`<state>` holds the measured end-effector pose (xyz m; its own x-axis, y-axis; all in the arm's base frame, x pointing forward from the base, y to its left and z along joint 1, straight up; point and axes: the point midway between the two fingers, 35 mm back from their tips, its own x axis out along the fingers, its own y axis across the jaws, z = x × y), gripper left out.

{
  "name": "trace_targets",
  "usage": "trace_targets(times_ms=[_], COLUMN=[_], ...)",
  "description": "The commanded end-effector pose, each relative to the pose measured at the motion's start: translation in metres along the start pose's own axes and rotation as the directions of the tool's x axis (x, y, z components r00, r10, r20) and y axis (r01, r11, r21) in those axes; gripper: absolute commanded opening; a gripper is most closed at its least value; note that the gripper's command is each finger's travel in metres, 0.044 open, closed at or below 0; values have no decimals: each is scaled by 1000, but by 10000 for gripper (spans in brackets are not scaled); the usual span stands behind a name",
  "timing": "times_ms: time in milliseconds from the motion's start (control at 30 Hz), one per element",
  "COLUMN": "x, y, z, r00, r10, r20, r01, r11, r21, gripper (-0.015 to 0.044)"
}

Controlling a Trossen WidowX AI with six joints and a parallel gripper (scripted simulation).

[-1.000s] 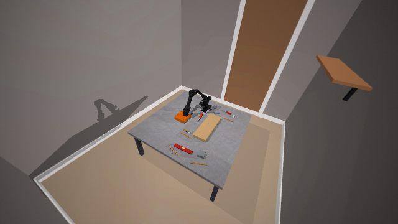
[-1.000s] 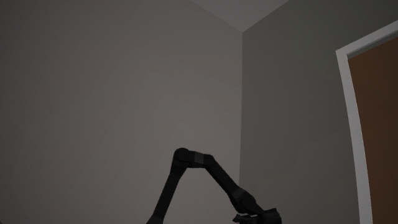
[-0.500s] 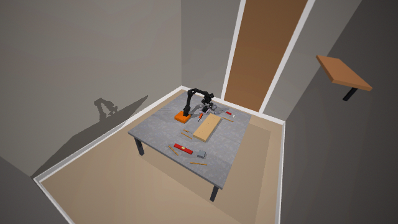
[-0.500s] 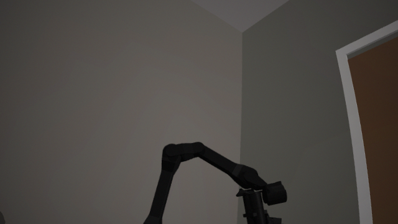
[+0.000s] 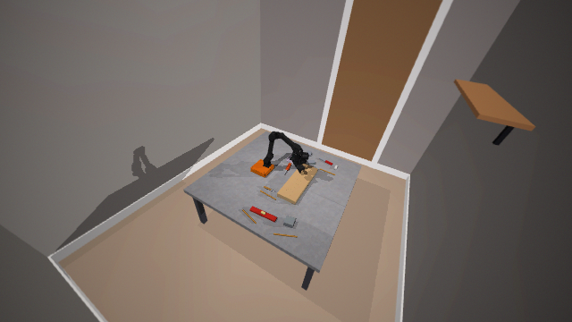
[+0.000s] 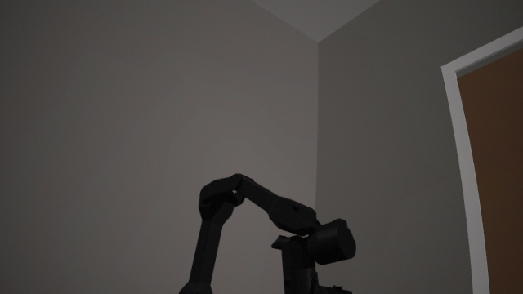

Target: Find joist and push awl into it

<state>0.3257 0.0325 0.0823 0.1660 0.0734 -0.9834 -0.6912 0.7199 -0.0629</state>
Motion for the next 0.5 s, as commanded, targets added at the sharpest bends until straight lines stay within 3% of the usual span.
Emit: trace_targets(times_ms=[0,233,467], x=[3,-1,-10], y=[-36,-79,-82], z=[-52,-156,-263], r00=[998,990,978], r10=[-12,-9,36], r20=[-59,-142,-204], r01=[19,62,93], r11=[992,927,804], r21=[128,370,588], gripper=[440,440,440])
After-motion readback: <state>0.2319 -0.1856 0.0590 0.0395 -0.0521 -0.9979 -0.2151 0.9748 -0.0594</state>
